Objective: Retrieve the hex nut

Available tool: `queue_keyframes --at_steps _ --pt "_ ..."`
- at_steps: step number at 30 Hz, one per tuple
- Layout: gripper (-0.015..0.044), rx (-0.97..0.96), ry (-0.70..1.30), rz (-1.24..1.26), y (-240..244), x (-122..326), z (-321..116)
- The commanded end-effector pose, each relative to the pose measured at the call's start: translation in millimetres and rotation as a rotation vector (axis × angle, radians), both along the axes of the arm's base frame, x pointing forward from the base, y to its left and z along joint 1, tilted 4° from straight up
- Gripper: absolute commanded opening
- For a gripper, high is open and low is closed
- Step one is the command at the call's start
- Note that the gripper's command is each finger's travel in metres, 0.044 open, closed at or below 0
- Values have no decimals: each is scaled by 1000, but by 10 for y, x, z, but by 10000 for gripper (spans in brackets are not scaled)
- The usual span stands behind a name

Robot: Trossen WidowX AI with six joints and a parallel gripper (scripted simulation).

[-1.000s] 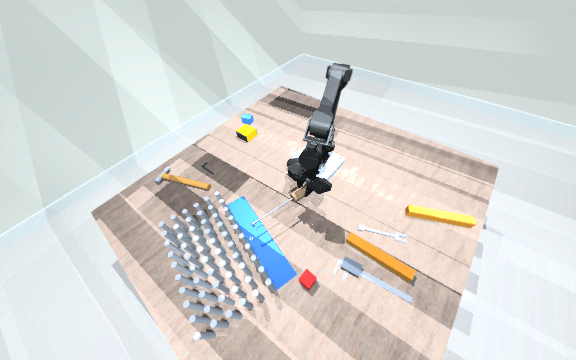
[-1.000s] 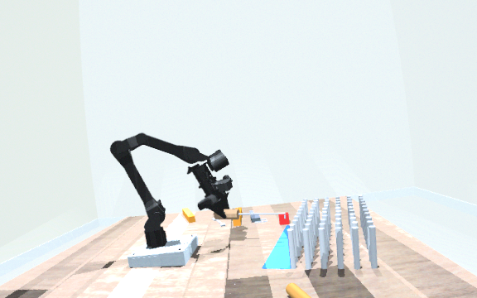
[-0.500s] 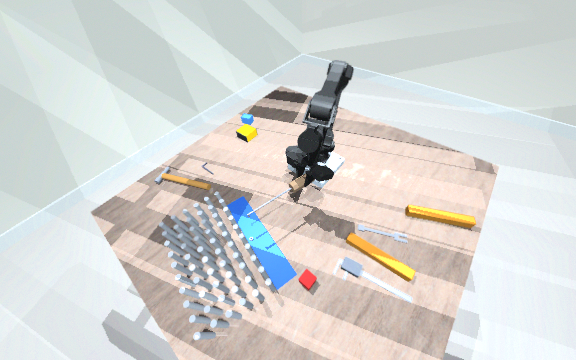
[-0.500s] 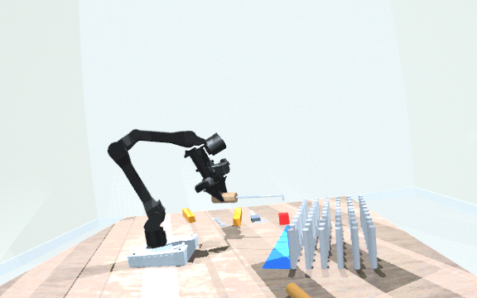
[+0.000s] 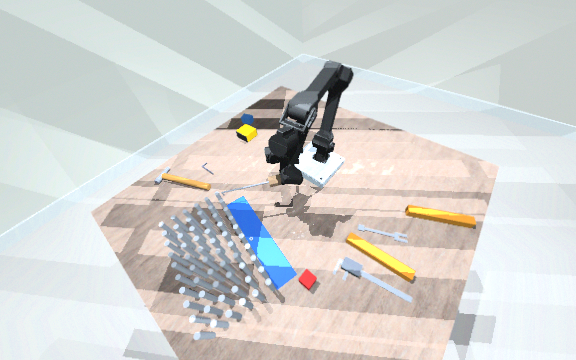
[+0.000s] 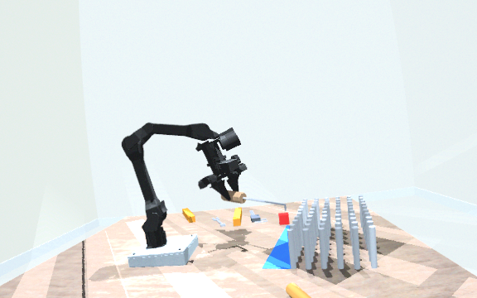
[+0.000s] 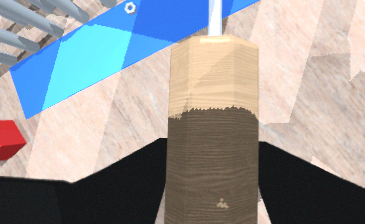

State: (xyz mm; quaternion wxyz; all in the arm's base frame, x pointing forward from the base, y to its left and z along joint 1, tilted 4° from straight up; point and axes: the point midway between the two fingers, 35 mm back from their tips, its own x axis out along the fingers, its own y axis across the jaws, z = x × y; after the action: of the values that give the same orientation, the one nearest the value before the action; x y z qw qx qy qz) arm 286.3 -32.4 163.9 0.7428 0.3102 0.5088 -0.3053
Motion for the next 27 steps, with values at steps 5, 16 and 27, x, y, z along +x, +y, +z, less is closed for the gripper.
queue_keyframes --at_steps 5,16,27 --pt "0 2 8 -245 -409 159 92" --pt "0 -12 32 -584 -1028 278 147" --pt "0 -36 47 -919 -1690 270 145"
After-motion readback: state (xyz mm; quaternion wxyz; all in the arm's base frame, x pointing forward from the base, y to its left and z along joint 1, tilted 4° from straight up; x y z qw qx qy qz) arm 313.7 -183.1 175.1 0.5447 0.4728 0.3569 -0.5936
